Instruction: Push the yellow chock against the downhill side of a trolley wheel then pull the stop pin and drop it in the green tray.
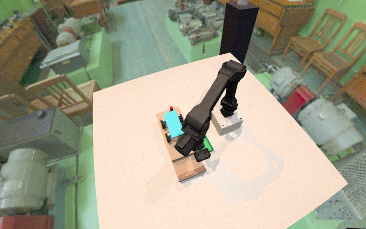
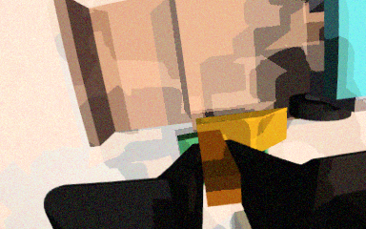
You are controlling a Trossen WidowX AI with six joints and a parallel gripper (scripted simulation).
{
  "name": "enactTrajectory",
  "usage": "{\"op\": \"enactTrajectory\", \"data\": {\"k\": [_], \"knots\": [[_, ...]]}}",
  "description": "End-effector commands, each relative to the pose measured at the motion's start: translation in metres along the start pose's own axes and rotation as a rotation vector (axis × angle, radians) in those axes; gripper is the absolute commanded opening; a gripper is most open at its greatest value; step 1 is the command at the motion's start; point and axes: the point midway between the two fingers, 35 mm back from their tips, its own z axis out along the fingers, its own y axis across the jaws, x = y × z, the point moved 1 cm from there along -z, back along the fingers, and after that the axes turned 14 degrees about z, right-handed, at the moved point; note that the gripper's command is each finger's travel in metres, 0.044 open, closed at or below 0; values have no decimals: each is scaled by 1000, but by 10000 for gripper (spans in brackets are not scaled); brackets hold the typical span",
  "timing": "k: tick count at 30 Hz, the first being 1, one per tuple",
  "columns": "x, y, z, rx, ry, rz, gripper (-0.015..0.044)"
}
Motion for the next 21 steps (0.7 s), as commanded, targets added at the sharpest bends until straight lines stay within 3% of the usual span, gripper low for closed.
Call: {"op": "enactTrajectory", "data": {"k": [1,21], "knots": [[0,-1,13,13,4,-6,0],[0,-2,57,14,4,-6,0]]}}
